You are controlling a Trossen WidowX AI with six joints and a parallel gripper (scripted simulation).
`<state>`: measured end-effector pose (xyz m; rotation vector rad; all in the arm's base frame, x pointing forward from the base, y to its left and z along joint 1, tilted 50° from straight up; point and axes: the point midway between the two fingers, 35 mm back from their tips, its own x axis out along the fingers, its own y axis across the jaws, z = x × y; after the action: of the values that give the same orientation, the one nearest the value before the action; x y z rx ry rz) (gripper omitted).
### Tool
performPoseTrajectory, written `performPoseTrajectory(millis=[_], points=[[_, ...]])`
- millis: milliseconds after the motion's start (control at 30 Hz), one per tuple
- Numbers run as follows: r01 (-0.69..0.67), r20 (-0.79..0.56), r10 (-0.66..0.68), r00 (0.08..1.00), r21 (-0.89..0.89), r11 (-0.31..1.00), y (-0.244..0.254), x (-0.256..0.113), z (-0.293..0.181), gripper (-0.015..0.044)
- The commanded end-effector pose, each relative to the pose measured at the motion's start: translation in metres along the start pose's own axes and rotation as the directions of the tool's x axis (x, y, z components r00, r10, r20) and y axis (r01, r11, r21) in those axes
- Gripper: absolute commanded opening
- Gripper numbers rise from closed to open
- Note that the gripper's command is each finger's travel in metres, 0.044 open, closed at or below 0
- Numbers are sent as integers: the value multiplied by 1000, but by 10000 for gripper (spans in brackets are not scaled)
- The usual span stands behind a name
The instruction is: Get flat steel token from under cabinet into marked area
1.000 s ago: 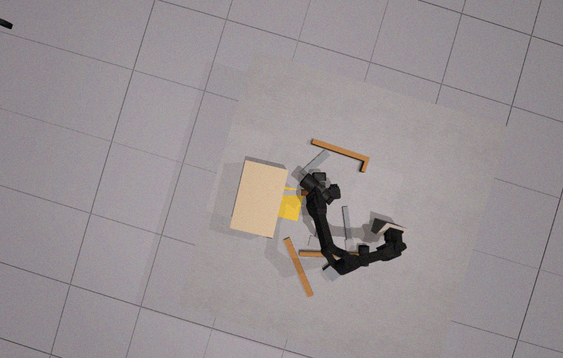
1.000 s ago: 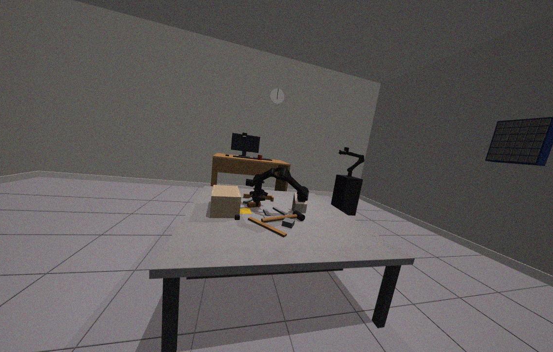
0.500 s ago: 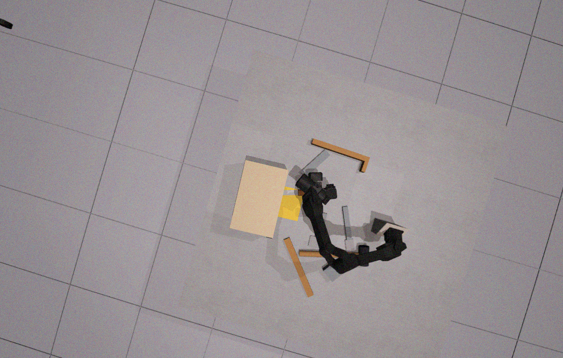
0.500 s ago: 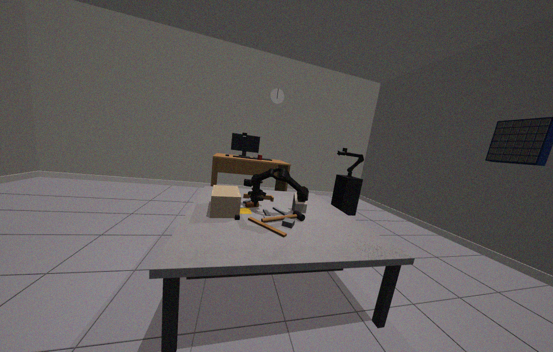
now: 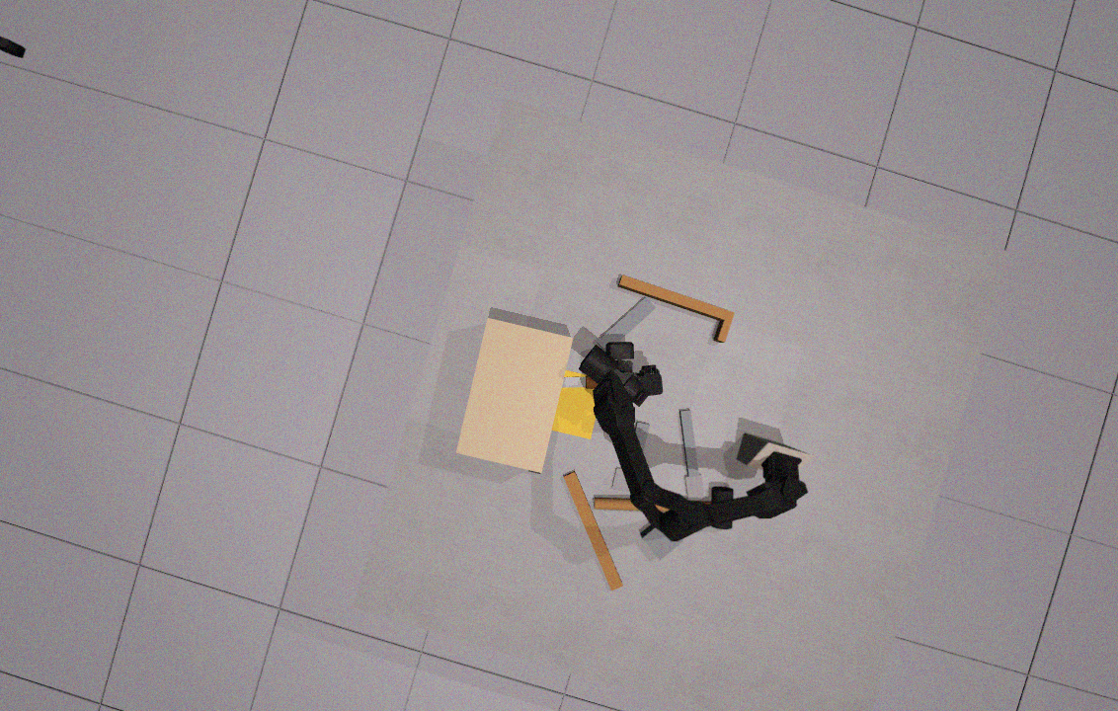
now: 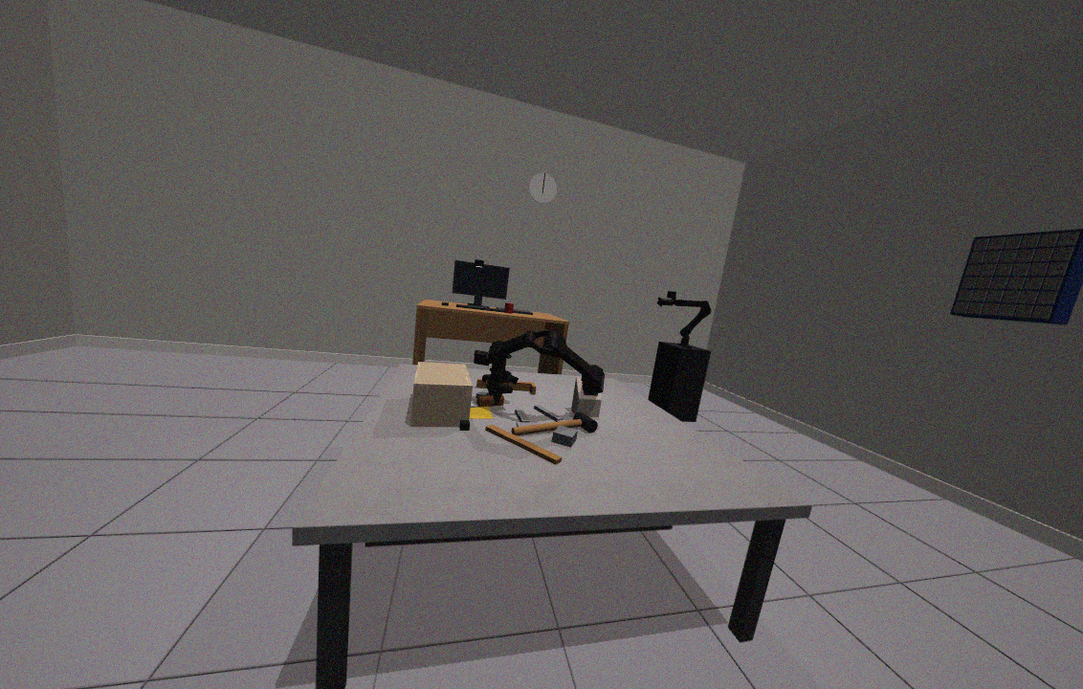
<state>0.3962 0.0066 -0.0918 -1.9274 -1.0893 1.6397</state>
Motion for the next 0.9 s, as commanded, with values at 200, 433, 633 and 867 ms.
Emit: performPoseTrajectory(millis=[200,433,633,867], points=[[-2,-5,2,1000,1,1000,2,0,-12,0],[-2,-5,2,1000,1,1000,2,0,-19,0],[-1,-5,1,1000,0,1000,2,0,-22,0],[-1,-5,1,1000,1,1000,-4,1,-22,0]])
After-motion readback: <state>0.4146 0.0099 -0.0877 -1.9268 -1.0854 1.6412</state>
